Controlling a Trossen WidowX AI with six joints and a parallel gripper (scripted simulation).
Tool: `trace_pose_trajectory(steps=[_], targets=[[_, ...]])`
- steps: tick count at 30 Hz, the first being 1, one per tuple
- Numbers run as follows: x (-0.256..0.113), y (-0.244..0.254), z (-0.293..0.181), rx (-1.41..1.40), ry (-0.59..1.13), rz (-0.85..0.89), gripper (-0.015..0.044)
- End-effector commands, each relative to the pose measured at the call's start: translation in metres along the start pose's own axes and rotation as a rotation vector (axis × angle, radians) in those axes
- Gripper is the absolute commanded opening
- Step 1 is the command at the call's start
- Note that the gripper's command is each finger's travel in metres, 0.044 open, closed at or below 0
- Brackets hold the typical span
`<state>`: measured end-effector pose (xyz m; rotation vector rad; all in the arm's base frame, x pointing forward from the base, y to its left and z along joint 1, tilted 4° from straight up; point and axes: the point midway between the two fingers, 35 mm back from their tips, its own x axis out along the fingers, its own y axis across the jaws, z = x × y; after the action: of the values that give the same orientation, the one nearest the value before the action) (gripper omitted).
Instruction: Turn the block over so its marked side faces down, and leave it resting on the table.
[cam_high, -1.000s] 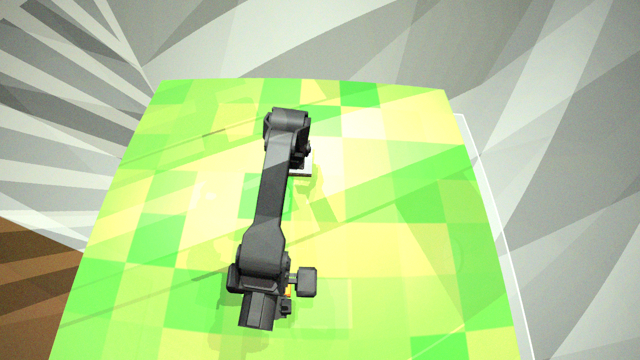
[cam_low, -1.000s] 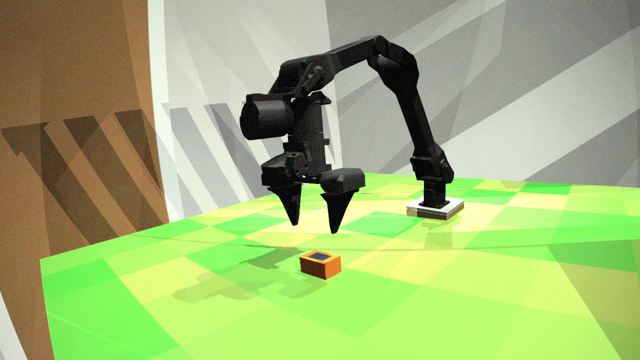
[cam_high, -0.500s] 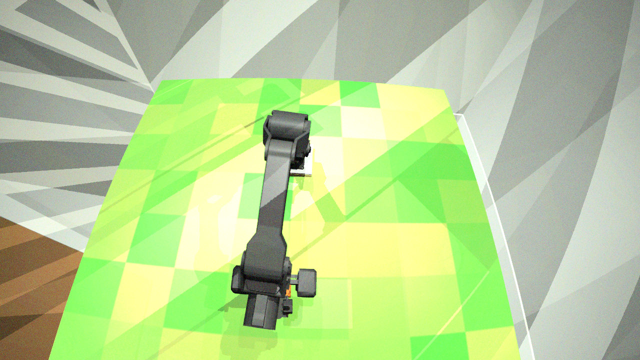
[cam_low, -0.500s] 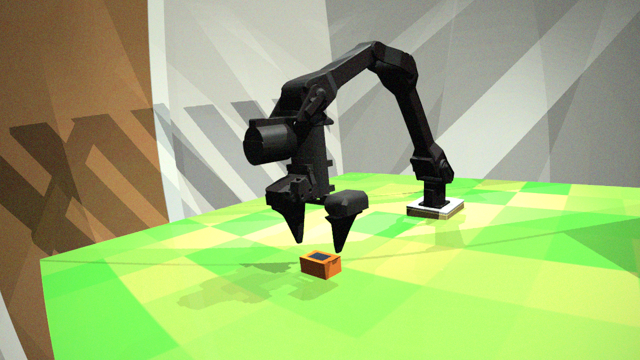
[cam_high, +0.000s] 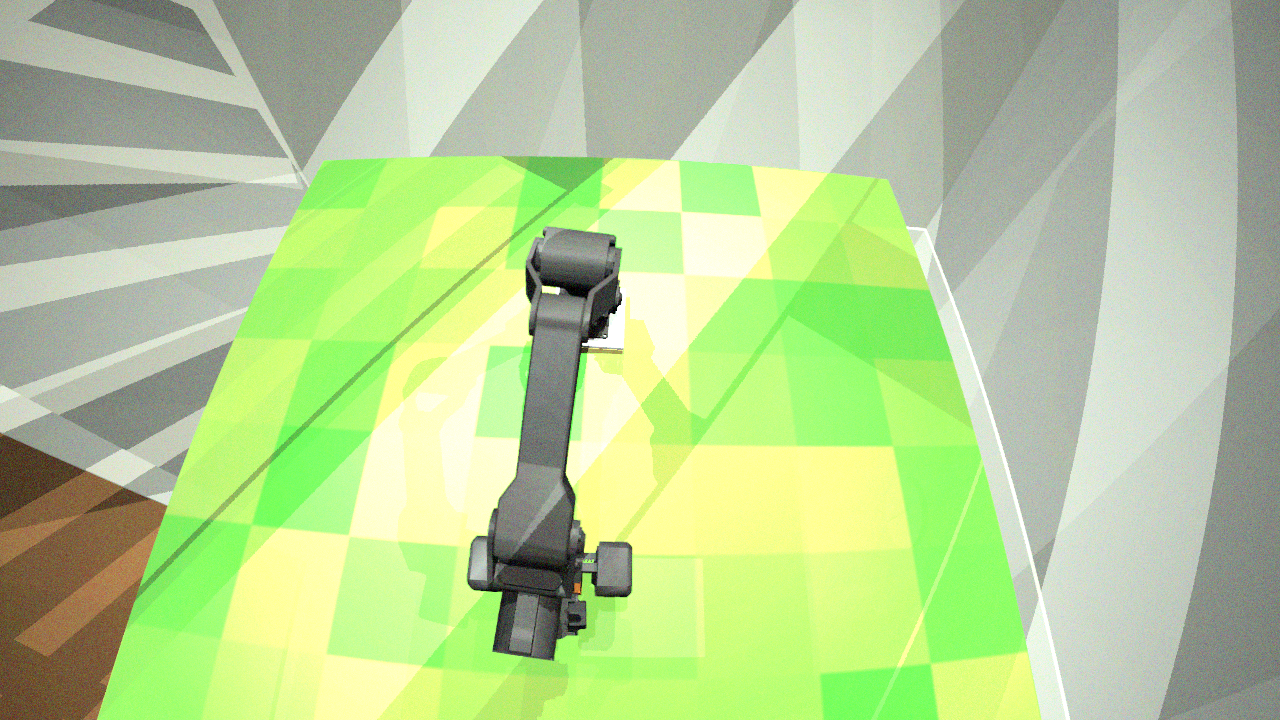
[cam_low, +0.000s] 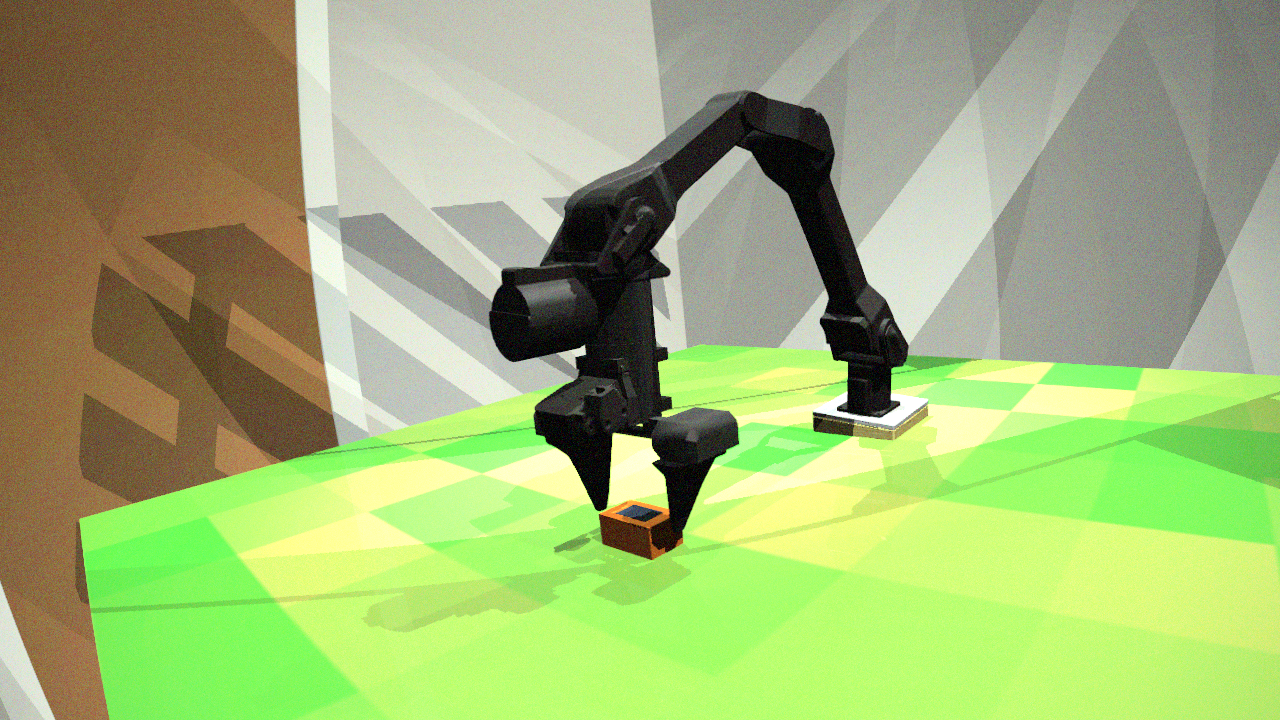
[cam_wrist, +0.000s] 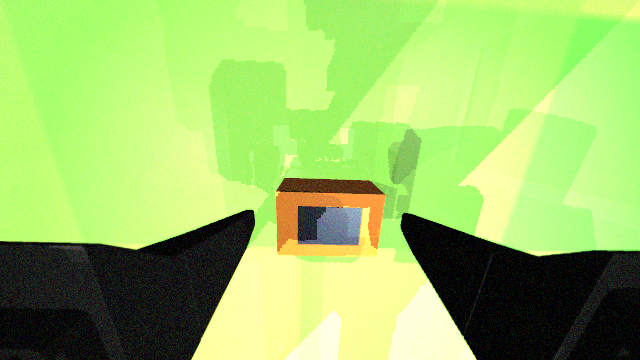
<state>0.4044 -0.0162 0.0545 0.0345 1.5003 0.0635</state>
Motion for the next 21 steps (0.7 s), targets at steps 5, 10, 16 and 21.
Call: trace_pose_trajectory(steps=[5,10,16,21], targets=[[0.0110,-0.0002,-0.0024,0.003,0.011,-0.001,0.0387],[0.0110,-0.0002,-0.0024,0.003,0.011,-0.001,0.0276],[0.0110,-0.0002,-0.0024,0.003,0.011,-0.001,0.0236],[0.0110,-0.0002,-0.0024,0.003,0.011,-0.001,0.0202]])
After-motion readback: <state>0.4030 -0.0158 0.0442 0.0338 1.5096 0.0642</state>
